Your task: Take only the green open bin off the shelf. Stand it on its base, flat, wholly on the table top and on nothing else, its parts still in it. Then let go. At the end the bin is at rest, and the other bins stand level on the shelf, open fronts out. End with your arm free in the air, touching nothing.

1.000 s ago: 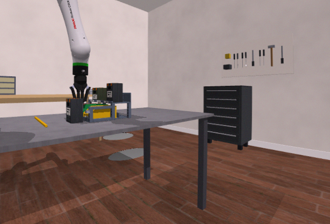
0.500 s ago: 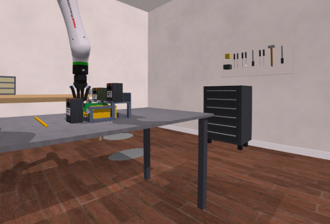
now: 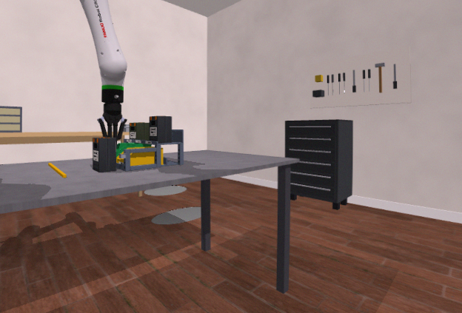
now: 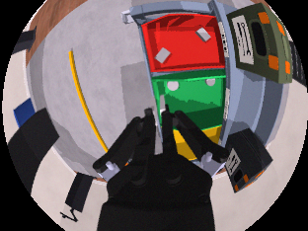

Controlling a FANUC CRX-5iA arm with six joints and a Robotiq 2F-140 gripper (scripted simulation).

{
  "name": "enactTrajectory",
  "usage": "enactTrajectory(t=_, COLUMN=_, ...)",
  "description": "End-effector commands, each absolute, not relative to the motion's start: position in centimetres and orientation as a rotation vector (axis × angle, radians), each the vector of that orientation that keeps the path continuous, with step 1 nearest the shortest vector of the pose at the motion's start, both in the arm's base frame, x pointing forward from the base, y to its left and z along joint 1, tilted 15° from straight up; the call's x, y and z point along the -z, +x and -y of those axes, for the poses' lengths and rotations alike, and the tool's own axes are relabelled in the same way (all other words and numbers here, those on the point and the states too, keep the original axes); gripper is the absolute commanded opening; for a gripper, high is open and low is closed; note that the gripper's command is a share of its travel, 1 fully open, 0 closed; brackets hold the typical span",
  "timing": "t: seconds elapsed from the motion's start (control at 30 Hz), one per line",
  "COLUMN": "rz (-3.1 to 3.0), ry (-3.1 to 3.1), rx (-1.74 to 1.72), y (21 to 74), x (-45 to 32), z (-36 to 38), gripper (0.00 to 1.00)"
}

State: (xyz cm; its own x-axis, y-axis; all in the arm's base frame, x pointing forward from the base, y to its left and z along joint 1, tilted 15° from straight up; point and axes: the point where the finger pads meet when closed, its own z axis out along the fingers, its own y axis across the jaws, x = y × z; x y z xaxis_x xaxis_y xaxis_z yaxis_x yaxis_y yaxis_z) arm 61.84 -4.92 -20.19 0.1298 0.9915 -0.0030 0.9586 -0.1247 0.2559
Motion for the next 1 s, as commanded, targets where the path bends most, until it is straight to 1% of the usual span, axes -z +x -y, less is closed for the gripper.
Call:
enactTrajectory(t=0.0, rz=-1.936, ry=2.205, rx=-0.249, y=61.71, x=19.61, z=4.90, gripper=0.00)
enactTrajectory(t=0.97, rz=-1.936, ry=2.205, rx=-0.249, y=61.56, x=19.00, z=4.88, gripper=0.00)
